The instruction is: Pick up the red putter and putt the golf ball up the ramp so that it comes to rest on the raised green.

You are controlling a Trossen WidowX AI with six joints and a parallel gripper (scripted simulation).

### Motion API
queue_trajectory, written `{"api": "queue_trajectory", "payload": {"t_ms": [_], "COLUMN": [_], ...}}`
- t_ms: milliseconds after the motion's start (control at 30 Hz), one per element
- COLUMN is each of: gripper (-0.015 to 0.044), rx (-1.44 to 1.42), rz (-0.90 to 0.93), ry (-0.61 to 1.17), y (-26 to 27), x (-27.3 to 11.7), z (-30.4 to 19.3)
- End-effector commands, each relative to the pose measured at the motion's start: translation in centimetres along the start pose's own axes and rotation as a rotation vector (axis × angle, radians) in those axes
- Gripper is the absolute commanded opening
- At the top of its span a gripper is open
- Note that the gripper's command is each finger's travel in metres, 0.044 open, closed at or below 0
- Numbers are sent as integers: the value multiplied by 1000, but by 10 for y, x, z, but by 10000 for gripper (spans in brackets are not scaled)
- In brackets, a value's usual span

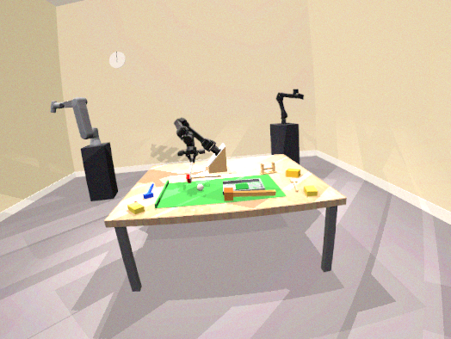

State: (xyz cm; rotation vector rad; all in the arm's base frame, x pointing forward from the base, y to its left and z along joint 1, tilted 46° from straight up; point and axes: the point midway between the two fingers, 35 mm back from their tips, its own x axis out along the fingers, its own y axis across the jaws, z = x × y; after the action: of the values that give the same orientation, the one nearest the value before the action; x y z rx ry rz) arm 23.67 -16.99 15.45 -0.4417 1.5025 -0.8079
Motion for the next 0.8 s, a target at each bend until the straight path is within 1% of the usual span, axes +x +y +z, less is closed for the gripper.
{"api": "queue_trajectory", "payload": {"t_ms": [0,767], "gripper": [0,0], "rx": [8,8], "rz": [-5,-7], "ry": [-8,-8], "y": [-3,-3], "x": [17,51], "z": [0,0]}}
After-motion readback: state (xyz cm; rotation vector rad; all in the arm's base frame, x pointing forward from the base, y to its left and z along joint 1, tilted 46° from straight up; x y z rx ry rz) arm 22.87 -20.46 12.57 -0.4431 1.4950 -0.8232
